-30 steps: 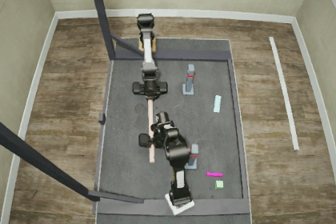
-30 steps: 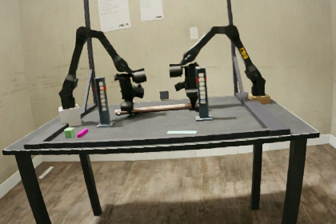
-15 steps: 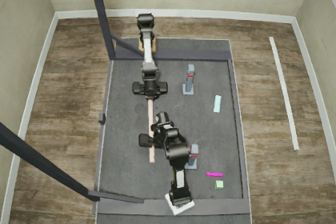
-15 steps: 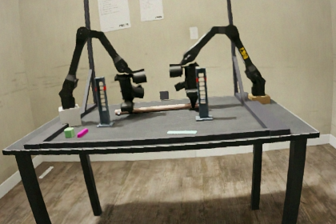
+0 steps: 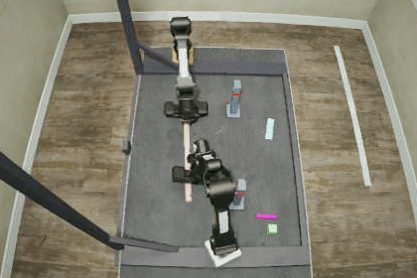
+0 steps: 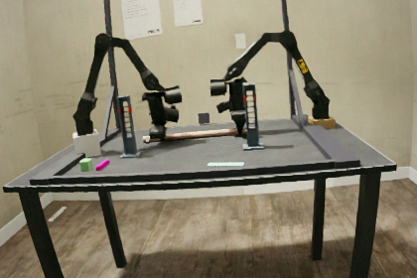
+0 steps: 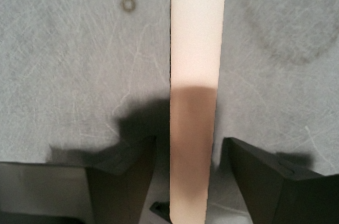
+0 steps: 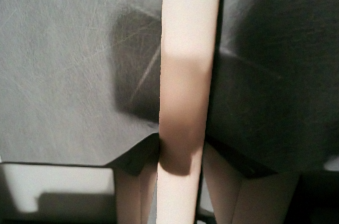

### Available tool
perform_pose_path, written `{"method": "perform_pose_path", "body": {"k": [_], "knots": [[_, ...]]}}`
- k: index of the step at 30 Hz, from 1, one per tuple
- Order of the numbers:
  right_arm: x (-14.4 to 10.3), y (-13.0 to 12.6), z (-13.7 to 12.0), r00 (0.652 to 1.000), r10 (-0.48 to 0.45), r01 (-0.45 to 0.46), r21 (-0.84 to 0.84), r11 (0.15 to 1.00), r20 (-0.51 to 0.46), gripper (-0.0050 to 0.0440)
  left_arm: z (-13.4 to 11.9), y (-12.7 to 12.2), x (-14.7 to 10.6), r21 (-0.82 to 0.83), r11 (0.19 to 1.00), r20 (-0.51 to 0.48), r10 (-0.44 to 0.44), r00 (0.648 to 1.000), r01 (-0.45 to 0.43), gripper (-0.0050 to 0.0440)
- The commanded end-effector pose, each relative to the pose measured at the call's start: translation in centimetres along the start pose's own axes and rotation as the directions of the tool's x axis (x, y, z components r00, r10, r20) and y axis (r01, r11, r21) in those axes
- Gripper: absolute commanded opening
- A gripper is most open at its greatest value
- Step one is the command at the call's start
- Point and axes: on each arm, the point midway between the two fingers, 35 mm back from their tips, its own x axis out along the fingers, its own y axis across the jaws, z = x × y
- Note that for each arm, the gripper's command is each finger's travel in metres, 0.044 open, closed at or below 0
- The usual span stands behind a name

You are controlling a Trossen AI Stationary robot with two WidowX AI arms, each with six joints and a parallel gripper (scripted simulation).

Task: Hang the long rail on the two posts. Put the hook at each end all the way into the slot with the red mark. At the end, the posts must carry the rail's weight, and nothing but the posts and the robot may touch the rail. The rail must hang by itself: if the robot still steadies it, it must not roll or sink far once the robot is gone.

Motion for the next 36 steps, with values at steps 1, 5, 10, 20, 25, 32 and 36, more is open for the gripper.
{"method": "perform_pose_path", "body": {"k": [1, 5, 10, 20, 25, 32, 36], "knots": [[-0.1, 0.2, 0.5, 1.000, 0.002, -0.002, -0.005, 1.000, 0.010, 0.0042, 0.5, -0.1, -0.7, 0.000, 1.000, 0.027, 0.000, 1.000, 0.000, 0.0225], [-0.1, 0.2, 0.5, 1.000, 0.002, -0.002, -0.005, 1.000, 0.009, -0.0001, 0.5, -0.1, -0.7, 0.000, 1.000, 0.027, 0.000, 1.000, 0.000, 0.0186], [-0.3, 0.3, 0.4, 1.000, 0.003, -0.003, -0.007, 1.000, 0.015, -0.0003, 0.5, -0.1, -0.7, 0.000, 1.000, 0.027, 0.000, 1.000, 0.000, 0.0166], [-0.3, 0.3, 0.4, 1.000, 0.003, -0.003, -0.007, 1.000, 0.015, -0.0027, 0.5, -0.1, -0.7, 0.000, 1.000, 0.027, 0.000, 1.000, 0.000, 0.0106], [-0.3, 0.3, 0.4, 1.000, 0.003, -0.003, -0.007, 1.000, 0.015, -0.0050, 0.5, -0.1, -0.7, 0.000, 1.000, 0.027, 0.000, 1.000, 0.000, 0.0079], [-0.7, 0.4, 0.4, 1.000, 0.003, -0.003, -0.007, 1.000, 0.015, -0.0050, 0.5, 0.0, -1.1, 0.000, 1.000, 0.027, 0.000, 1.000, 0.000, 0.0000], [-1.3, 0.6, 0.4, 1.000, 0.003, -0.003, -0.007, 1.000, 0.015, -0.0050, 0.5, 0.0, -1.7, 0.000, 1.000, 0.027, 0.000, 1.000, 0.000, -0.0002]]}}
